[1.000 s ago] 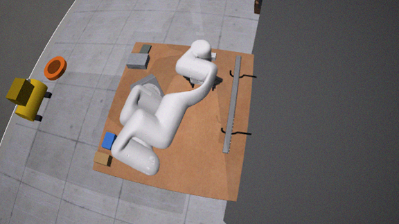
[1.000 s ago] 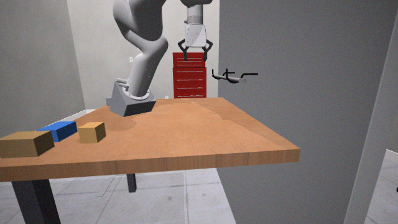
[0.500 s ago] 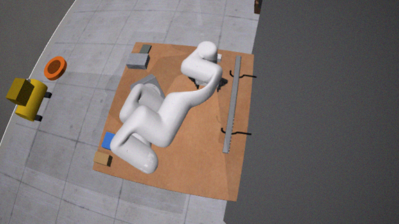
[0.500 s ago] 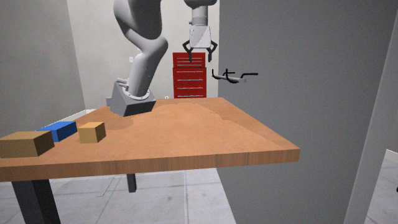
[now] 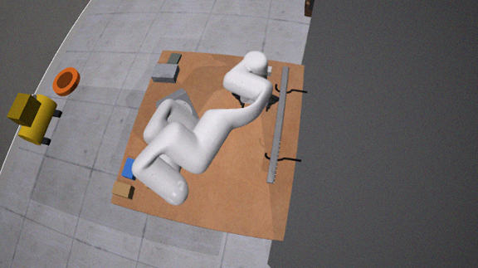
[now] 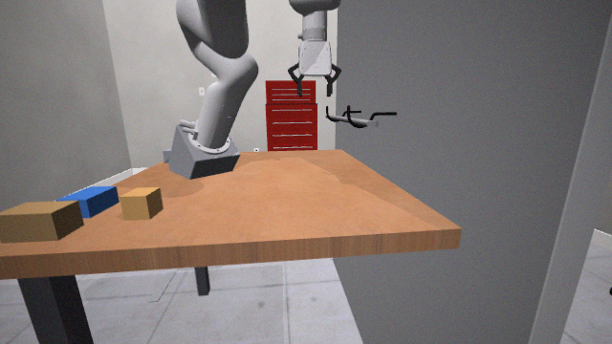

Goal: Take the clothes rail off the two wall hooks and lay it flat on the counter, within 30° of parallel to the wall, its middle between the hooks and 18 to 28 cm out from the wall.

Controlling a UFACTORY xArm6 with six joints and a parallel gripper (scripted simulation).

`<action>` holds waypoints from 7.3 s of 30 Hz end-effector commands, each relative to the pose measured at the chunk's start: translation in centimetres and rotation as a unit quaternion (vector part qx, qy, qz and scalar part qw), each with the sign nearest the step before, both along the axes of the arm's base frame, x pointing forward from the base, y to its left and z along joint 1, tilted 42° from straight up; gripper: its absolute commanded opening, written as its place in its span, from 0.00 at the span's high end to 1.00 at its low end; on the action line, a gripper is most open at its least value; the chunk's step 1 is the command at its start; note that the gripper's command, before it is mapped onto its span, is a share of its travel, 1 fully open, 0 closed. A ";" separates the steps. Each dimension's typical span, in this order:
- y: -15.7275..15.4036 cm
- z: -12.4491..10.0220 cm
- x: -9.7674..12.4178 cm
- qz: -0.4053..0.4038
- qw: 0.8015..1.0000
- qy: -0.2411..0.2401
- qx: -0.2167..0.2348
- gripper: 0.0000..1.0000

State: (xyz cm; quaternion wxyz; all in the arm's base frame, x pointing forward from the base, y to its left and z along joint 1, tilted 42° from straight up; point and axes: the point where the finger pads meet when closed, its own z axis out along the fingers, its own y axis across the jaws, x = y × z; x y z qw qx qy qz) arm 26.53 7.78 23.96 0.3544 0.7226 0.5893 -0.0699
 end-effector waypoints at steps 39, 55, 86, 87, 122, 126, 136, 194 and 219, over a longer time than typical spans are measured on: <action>-1.0 1.8 5.9 0.001 1.000 -0.001 0.001 0.00; -1.4 2.4 8.2 0.001 1.000 -0.001 0.001 0.00; -1.9 2.7 9.9 0.001 1.000 -0.001 0.001 0.00; -1.9 2.6 9.9 0.001 1.000 -0.001 0.001 0.00; -3.1 1.1 10.6 0.001 1.000 -0.001 0.001 0.00; -3.3 0.9 10.7 0.001 1.000 -0.001 0.001 0.00; -3.6 0.5 10.8 0.001 1.000 -0.001 0.001 0.00; -4.3 -0.4 11.2 0.001 1.000 -0.001 0.001 1.00; -4.3 -0.4 11.2 0.001 1.000 -0.001 0.001 1.00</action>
